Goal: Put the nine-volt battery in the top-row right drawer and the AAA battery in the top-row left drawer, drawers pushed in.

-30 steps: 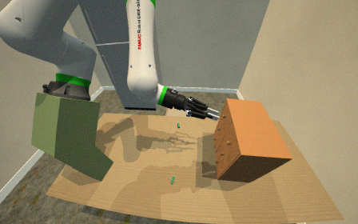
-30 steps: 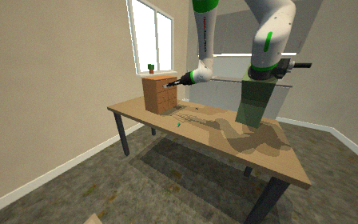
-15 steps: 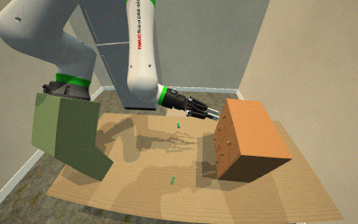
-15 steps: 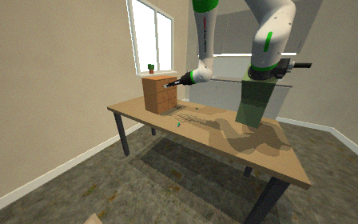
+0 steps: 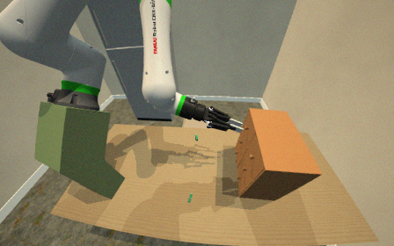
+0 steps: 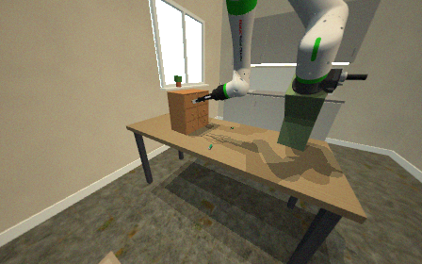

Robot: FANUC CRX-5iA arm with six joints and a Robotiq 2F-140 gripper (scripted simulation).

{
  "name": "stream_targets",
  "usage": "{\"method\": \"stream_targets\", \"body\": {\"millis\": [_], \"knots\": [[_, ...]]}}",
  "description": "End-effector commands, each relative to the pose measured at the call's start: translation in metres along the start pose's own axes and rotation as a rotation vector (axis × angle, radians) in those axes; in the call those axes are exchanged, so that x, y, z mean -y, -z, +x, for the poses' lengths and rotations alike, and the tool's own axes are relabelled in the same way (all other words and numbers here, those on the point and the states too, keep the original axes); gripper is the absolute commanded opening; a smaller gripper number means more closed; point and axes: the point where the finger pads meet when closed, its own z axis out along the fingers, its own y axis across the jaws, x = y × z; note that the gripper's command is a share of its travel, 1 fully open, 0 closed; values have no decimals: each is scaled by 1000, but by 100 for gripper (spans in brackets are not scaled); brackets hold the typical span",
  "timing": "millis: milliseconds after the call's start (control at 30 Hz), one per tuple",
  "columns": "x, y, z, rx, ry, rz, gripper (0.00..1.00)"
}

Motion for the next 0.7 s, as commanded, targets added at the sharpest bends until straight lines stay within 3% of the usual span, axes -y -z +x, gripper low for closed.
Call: {"method": "stream_targets", "body": {"millis": [0,667], "knots": [[0,-5,-2,0,0,0,20],[0,-26,-9,0,0,0,20]]}}
